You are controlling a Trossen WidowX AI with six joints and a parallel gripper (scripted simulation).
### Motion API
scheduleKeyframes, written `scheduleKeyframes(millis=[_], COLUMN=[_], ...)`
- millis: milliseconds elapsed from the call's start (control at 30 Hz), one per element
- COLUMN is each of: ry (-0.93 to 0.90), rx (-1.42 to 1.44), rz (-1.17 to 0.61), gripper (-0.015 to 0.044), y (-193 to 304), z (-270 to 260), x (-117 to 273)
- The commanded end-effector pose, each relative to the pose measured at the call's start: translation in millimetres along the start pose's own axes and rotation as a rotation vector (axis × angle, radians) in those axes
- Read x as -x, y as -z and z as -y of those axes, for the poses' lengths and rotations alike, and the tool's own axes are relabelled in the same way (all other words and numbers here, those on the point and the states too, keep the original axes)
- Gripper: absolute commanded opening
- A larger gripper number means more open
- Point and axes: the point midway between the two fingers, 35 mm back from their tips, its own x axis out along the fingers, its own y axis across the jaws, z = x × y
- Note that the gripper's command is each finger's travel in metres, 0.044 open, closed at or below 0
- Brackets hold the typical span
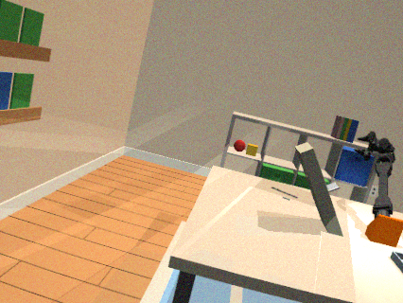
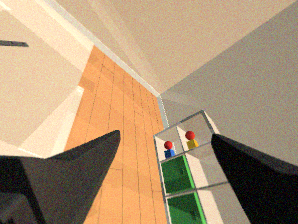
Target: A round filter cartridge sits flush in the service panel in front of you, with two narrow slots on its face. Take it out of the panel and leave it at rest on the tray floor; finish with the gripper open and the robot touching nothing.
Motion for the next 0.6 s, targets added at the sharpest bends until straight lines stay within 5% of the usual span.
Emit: scheduleKeyframes(millis=[0, 333, 567], ry=[0.003, 0.167, 0.282], rx=[-0.005, -0.286, -0.582], rz=[0.004, 0.23, 0.404], gripper=[0.0374, 0.0111, 0.0111], y=[-0.3, -13.4, -22.9], z=[0.2, 12.0, 17.6], x=[-0.7, -40.4, -77.9])
